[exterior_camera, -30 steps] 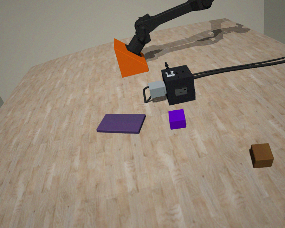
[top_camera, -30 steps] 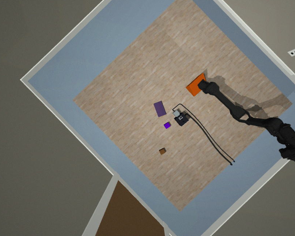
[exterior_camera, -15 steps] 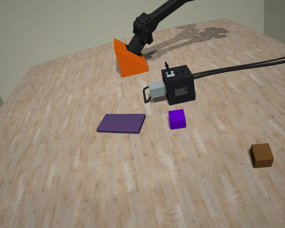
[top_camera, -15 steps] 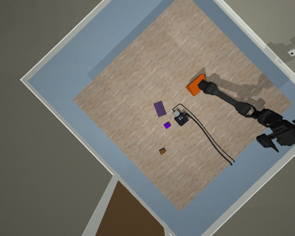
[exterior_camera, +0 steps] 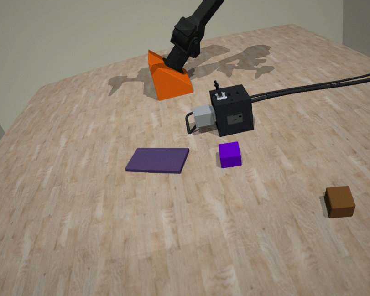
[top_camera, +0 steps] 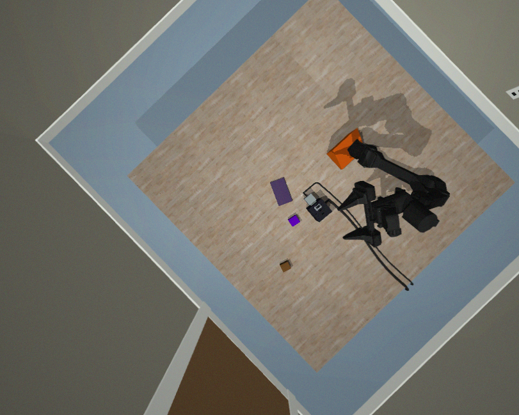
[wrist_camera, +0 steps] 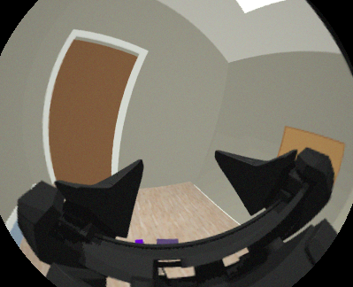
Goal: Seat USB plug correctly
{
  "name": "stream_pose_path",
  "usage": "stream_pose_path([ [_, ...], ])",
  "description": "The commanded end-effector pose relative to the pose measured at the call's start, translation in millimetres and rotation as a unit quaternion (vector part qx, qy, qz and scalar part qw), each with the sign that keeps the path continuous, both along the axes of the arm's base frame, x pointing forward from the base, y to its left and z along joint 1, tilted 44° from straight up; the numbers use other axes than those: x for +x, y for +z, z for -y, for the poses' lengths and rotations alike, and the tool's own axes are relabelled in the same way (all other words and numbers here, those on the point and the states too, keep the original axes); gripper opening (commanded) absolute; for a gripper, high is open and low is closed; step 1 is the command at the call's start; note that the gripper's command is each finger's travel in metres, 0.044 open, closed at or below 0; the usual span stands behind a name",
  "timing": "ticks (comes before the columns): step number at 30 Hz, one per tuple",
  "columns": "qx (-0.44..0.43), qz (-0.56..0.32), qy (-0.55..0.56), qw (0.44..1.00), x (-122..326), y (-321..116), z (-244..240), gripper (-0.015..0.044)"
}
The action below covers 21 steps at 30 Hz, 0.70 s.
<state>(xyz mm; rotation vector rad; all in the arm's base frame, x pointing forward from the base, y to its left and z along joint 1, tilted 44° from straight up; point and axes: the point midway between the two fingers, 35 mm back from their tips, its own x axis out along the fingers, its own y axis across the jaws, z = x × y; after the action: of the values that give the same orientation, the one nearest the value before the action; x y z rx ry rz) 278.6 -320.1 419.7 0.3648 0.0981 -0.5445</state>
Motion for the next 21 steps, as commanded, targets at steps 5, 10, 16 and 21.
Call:
stream_pose_path([
  [5, 0.37, -0.108, 0.049, 0.921, 55, -144, -66, 0.044],
  [10, 0.599, -0.231, 0.009, 0.767, 59, -227, -145, 0.044],
  [16, 0.756, -0.403, -0.136, 0.497, 27, -282, -249, 0.044],
  [21, 0.761, -0.416, -0.151, 0.475, 24, -284, -256, 0.044],
])
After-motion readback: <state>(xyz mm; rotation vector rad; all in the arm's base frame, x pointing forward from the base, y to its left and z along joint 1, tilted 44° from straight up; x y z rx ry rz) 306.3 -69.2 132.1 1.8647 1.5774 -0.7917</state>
